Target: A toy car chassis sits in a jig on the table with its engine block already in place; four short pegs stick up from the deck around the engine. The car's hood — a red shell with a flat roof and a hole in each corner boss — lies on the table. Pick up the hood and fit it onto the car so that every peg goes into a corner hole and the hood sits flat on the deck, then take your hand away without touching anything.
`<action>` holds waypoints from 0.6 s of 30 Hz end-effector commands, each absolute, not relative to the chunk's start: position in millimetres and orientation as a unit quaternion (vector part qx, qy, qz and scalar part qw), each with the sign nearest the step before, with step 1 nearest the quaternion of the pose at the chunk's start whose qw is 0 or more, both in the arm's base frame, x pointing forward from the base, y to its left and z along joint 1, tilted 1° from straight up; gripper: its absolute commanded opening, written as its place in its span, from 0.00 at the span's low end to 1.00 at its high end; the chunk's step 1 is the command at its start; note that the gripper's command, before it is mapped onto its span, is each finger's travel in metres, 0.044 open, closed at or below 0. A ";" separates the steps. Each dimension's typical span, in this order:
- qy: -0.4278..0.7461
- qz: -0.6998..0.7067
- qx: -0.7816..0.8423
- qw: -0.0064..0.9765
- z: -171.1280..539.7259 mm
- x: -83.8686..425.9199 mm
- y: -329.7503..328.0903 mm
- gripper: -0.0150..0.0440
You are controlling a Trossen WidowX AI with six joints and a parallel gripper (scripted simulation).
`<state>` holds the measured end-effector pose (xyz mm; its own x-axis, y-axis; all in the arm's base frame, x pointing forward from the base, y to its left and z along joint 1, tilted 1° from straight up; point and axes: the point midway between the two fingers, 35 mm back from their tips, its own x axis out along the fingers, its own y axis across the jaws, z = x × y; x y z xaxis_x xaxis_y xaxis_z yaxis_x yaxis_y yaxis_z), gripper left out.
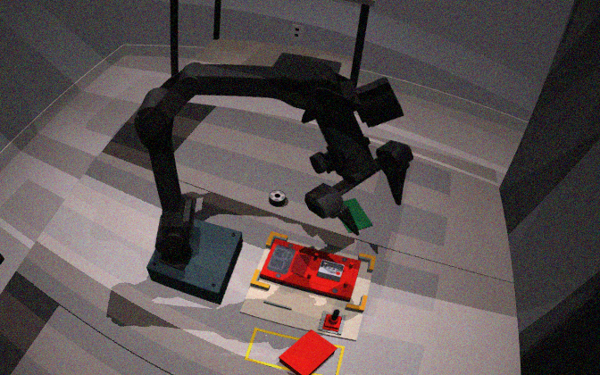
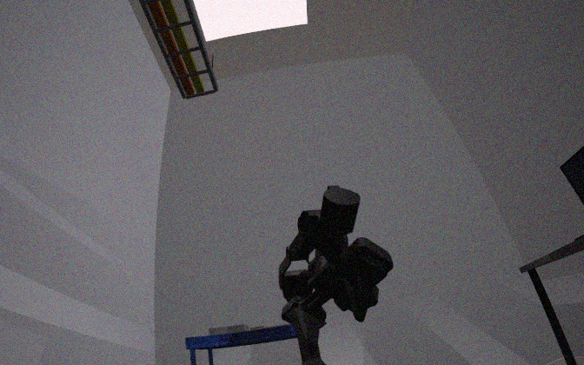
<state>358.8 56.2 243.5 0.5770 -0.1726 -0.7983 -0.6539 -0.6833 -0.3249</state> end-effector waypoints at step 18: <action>0.579 0.364 -0.413 0.601 85.3 336.3 -114.7 1.00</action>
<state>352.3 -91.3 110.6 0.1392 -0.1086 -0.9843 -0.9662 0.2029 -0.1591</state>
